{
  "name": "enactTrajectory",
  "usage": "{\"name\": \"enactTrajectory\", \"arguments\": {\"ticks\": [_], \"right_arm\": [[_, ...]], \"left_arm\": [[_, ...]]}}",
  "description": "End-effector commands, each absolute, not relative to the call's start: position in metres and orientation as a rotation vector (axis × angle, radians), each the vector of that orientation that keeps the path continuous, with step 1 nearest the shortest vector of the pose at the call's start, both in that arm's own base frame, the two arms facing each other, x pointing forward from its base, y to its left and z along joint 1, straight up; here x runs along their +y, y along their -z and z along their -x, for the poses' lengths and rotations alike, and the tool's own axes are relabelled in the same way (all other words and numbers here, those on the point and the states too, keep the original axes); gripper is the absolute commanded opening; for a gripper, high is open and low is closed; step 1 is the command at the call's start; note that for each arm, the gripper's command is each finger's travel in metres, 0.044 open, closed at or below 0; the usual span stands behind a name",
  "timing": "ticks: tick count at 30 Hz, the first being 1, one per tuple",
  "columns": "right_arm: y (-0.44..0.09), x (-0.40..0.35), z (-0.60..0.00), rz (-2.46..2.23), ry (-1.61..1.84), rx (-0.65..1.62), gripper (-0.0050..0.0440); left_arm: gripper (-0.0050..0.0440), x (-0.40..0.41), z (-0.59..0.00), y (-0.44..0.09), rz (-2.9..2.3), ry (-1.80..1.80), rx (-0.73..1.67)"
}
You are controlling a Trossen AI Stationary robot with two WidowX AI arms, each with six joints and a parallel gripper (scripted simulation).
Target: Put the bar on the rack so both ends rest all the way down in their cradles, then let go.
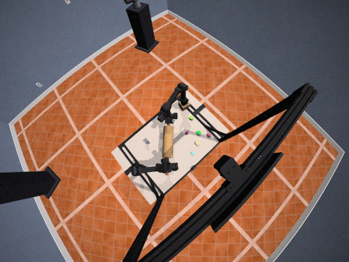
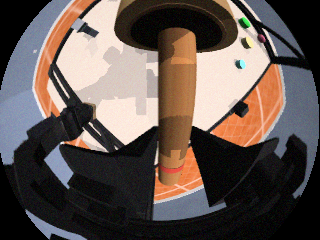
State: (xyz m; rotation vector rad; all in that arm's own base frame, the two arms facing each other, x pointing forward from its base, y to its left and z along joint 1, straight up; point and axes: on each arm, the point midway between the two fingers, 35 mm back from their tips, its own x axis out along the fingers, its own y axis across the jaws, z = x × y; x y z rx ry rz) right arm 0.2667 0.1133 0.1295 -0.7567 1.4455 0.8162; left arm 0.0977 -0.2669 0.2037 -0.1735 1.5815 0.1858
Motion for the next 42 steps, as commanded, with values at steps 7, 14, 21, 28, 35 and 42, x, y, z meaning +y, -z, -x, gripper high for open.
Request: {"name": "enactTrajectory", "arguments": {"ticks": [7, 14, 21, 28, 35, 42], "right_arm": [[-0.139, 0.126, -0.242, 0.663, -0.716, 1.457, 0.0000], [-0.139, 0.133, -0.230, 0.618, -0.673, 1.472, 0.0000], [-0.138, 0.143, -0.216, 0.558, -0.614, 1.492, 0.0000], [-0.137, 0.151, -0.208, 0.518, -0.573, 1.505, 0.0000], [-0.133, 0.163, -0.196, 0.464, -0.516, 1.521, 0.0000], [-0.129, 0.176, -0.186, 0.412, -0.460, 1.535, 0.0000]], "left_arm": [[0.0000, -0.235, -0.097, -0.213, 0.104, -0.057, 1.583], [0.0000, -0.220, -0.097, -0.213, 0.060, -0.010, 1.583], [0.0000, -0.200, -0.100, -0.210, 0.000, 0.051, 1.582], [0.0000, -0.186, -0.102, -0.208, -0.041, 0.093, 1.579], [0.0000, -0.168, -0.106, -0.203, -0.098, 0.149, 1.574], [0.0000, -0.152, -0.110, -0.196, -0.153, 0.202, 1.567]]}}
